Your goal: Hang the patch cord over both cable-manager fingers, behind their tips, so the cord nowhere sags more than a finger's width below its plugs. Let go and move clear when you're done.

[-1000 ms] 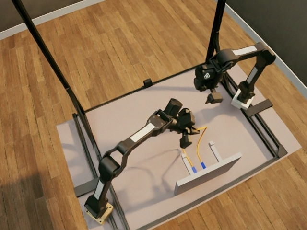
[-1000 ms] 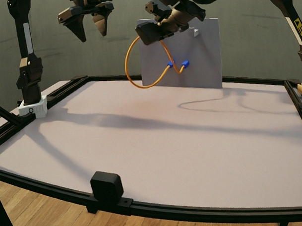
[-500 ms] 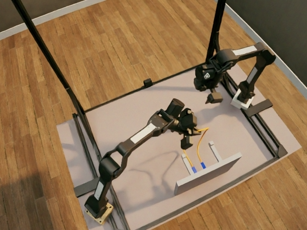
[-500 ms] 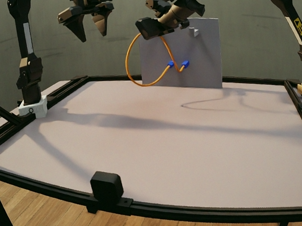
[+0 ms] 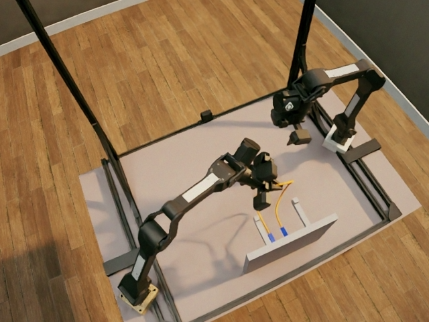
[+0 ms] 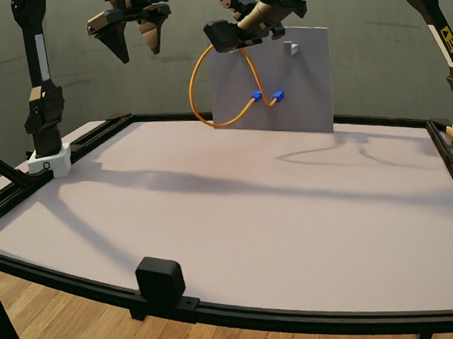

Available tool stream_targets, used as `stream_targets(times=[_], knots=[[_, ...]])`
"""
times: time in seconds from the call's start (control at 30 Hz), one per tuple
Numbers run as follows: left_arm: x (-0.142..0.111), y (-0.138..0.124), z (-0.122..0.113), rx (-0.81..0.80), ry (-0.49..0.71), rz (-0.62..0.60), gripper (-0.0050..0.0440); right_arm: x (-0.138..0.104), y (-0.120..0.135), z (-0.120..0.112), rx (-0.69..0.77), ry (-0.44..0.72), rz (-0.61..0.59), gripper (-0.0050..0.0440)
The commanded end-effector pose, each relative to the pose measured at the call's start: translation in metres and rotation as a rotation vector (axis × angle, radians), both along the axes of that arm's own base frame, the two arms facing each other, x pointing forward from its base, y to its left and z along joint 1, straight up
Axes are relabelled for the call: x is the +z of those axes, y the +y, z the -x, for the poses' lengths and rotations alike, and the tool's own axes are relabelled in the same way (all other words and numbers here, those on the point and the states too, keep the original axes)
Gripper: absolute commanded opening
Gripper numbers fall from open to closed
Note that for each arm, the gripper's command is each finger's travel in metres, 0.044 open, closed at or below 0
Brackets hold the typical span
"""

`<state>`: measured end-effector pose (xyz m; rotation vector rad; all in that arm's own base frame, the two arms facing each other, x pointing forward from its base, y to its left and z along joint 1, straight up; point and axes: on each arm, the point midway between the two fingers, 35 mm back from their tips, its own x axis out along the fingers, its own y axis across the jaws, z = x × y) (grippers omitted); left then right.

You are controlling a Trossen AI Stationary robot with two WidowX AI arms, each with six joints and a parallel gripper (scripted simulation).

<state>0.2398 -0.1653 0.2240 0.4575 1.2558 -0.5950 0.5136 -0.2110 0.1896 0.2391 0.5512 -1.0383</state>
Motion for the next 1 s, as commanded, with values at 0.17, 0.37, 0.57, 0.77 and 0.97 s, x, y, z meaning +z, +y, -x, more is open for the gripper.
stream_targets(times=[0.17, 0.37, 0.57, 0.77, 0.97], knots=[[0.007, 0.001, 0.002, 0.002, -0.018, 0.012, 0.0440, 0.036, -0.005, 0.005, -0.017, -0.076, -0.005, 0.0025], [0.007, 0.001, 0.002, 0.002, -0.018, 0.012, 0.0440, 0.039, -0.007, 0.007, -0.025, -0.081, -0.015, 0.0025], [0.007, 0.001, 0.002, 0.002, -0.018, 0.012, 0.0440, 0.041, -0.008, 0.009, -0.030, -0.084, -0.021, 0.0025], [0.007, 0.001, 0.002, 0.002, -0.018, 0.012, 0.0440, 0.043, -0.010, 0.011, -0.037, -0.088, -0.028, 0.0025], [0.007, 0.001, 0.002, 0.002, -0.018, 0.012, 0.0440, 0.045, -0.011, 0.012, -0.042, -0.091, -0.034, 0.0025]])
